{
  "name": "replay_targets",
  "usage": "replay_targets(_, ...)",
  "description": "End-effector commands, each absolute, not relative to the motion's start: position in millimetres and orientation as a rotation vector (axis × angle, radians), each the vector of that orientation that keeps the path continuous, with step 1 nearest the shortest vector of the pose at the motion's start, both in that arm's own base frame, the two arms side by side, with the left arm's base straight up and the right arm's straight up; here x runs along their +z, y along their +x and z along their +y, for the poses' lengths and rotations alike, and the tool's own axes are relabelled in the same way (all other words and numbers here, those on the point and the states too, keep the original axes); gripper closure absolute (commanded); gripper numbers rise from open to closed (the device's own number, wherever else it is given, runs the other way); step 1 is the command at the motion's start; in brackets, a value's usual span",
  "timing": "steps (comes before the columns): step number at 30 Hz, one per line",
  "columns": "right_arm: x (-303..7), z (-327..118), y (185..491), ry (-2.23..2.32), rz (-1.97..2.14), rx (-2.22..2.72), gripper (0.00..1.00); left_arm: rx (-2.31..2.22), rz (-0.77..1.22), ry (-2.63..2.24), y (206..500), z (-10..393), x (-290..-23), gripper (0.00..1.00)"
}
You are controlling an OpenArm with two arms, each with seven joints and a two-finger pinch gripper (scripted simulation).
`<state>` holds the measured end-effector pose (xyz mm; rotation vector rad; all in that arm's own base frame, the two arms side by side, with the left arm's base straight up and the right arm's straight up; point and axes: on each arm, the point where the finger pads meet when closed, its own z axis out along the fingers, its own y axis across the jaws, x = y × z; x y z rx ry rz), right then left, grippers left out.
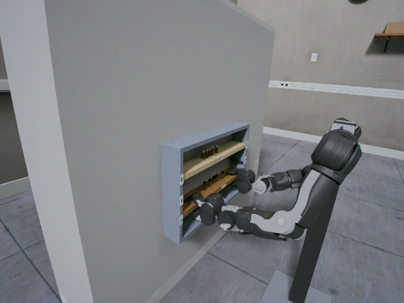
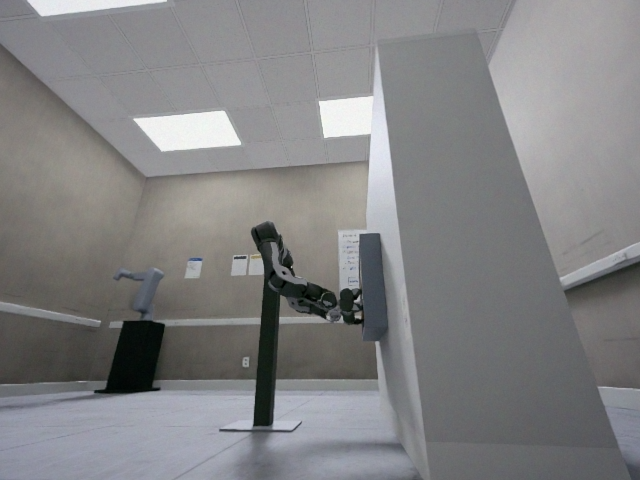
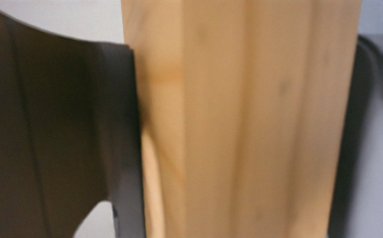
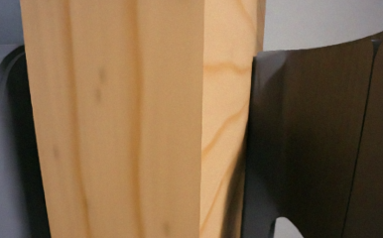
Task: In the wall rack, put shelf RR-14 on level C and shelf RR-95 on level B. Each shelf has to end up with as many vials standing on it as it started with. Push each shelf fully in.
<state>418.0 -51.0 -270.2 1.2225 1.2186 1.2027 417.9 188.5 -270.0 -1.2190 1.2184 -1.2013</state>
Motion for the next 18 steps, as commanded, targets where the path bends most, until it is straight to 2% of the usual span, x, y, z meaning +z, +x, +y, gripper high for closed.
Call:
replay_targets(1,-265.8,-49.7,416.7,1.209,1.209,1.209,1.00,-1.209,1.209,-1.209,416.7,188.3,-266.3,1.00)
replay_targets(18,-265.0,-49.7,397.7,1.209,1.209,1.209,1.00,-1.209,1.209,-1.209,397.7,188.3,-265.8,1.00)
